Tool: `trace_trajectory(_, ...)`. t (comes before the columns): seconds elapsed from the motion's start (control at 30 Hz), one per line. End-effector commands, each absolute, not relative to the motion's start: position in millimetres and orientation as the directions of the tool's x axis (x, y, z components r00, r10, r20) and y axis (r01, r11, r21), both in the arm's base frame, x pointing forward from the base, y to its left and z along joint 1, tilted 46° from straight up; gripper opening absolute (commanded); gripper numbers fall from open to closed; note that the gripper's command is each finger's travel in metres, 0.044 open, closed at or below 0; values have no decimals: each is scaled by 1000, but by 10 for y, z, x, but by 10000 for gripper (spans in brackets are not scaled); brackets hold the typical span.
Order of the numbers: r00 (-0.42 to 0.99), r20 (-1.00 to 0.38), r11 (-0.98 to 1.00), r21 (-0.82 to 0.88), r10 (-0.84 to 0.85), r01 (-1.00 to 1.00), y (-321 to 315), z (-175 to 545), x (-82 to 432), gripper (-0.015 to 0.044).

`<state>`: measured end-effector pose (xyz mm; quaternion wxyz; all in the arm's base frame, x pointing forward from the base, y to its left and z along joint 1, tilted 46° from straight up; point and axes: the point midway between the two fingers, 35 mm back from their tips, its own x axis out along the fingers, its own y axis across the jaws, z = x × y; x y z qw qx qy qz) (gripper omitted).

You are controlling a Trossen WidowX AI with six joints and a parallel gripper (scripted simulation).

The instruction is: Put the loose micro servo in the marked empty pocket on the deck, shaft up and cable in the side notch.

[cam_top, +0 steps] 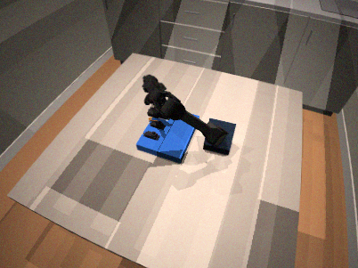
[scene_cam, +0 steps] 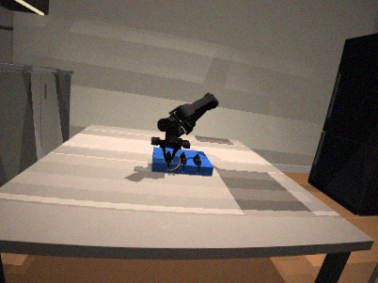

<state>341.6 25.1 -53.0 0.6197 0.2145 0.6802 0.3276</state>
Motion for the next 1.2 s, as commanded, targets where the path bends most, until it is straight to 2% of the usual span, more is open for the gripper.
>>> trace_trajectory(0.0,-140,-701,692,713,700,-111,204,-483,3428,188)
trace_trajectory(0.27,-140,-701,693,713,699,-111,-4,-294,3449,188)
trace_trajectory(0.4,-131,-705,698,709,697,-104,-177,-205,3268,293)
trace_trajectory(0.6,-143,-705,698,709,695,-106,-608,125,2568,440)
trace_trajectory(1.17,-127,-707,701,707,696,-97,-1015,530,2541,440)
